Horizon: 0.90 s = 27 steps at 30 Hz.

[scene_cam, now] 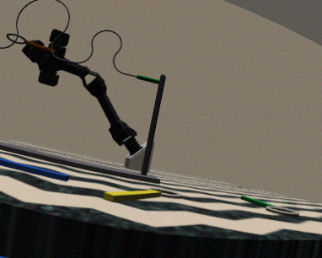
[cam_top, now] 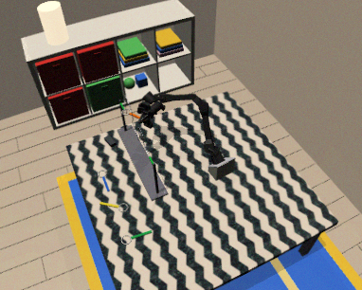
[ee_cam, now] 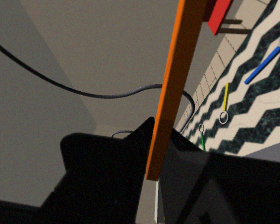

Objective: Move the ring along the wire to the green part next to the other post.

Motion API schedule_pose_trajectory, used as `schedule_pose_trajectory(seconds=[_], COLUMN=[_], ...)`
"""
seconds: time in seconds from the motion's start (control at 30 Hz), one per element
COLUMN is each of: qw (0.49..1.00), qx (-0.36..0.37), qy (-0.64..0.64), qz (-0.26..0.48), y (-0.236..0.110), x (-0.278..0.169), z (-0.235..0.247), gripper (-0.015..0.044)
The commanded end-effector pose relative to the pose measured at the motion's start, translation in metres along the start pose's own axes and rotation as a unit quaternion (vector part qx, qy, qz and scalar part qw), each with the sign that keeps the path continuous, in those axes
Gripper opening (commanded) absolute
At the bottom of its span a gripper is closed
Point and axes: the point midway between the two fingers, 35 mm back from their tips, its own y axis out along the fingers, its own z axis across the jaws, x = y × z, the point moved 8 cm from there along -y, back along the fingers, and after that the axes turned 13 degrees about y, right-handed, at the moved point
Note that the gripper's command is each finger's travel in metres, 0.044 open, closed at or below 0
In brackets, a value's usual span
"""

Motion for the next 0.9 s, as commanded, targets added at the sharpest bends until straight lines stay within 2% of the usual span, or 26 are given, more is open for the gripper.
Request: schedule_pose_trajectory(seconds=[0.0, 0.87], qw=[1.0, 0.991], qx=[0.015, 0.067], qy=[0.011, 0.111], qz=[0.002, 0.014], y=[-0.002, -0.004], x=[-0.003, -0.005], z=[0.008, 0.035], gripper=[-0.015, -0.015])
